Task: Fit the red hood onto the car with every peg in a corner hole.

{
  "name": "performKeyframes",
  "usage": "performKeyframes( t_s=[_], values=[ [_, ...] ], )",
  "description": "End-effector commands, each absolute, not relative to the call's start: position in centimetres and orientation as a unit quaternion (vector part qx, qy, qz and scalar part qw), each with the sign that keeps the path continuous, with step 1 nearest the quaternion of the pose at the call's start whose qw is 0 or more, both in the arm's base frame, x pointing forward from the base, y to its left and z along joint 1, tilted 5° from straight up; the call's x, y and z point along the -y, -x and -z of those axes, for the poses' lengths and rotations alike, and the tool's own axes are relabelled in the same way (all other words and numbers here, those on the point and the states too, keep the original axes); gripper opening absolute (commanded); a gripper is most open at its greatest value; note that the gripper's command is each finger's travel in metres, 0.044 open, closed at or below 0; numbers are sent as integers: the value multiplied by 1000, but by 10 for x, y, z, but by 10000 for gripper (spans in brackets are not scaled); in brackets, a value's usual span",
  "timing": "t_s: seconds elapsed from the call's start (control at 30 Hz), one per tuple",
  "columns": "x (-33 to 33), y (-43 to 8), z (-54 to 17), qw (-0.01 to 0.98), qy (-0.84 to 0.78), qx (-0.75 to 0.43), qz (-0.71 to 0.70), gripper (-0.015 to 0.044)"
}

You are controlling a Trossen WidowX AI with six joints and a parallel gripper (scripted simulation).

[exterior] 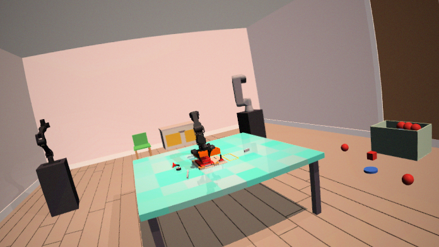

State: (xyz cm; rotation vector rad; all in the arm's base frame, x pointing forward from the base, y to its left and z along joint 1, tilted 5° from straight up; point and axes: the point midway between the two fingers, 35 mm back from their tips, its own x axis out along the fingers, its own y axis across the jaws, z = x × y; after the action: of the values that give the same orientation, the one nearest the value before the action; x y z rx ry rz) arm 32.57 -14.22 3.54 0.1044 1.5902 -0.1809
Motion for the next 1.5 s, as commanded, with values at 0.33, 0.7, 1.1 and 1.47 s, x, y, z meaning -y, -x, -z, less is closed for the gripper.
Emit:
performKeyframes(
  t_s=[0.33, 0.7, 1.1, 1.47],
  values=[
    [142, -325, -26, 693, -46, -715, 80, 0],
    [142, -325, -27, 694, -47, -714, 81, 53],
    [142, -325, -27, 694, -47, -714, 81, 367],
    [142, -329, -54, 693, -47, -715, 81, 440]
  ],
)
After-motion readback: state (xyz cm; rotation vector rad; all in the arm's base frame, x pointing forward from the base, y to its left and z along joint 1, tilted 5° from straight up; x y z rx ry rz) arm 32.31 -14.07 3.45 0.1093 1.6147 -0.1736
